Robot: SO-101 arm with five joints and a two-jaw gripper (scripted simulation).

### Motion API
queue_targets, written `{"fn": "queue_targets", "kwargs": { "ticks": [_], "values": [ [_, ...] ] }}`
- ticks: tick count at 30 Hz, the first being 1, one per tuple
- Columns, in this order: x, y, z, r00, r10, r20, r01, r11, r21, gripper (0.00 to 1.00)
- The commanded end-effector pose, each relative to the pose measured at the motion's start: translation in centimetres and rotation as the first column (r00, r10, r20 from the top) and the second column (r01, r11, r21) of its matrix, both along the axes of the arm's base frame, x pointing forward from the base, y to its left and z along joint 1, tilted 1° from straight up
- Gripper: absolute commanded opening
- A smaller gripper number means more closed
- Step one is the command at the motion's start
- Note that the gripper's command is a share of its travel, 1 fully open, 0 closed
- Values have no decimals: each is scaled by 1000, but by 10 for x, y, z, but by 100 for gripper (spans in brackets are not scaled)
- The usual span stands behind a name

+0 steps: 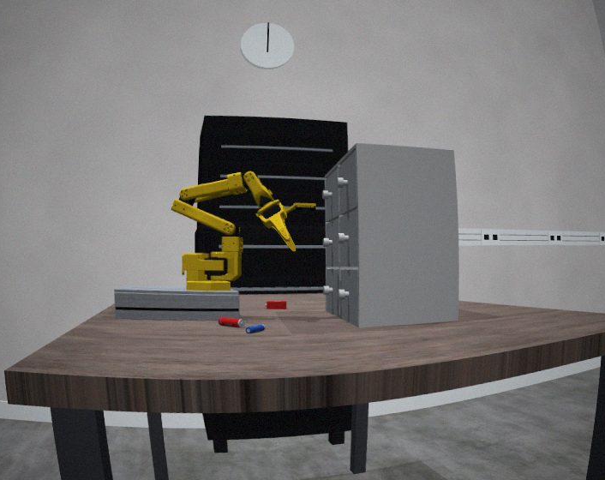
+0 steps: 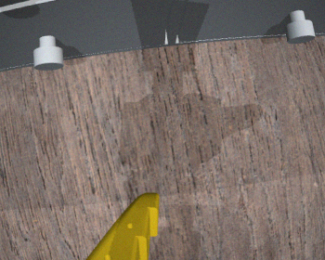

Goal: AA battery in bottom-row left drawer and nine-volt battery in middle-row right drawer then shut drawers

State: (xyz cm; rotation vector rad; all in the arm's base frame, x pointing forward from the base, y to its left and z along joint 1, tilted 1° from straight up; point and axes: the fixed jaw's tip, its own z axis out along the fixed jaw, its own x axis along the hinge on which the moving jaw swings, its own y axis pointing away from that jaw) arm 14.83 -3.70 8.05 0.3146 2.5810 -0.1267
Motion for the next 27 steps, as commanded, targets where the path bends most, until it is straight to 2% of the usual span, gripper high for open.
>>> {"fn": "queue_targets", "kwargs": {
  "ticks": [1,14,19,27],
  "values": [
    [-3,2,-4,1000,4,-18,-3,1000,10,50],
    [17,-2,16,988,2,151,3,999,-32,50],
    [17,-2,16,988,2,151,3,999,-32,50],
    [16,-1,15,979,171,107,-154,977,-150,50]
  ]
}}
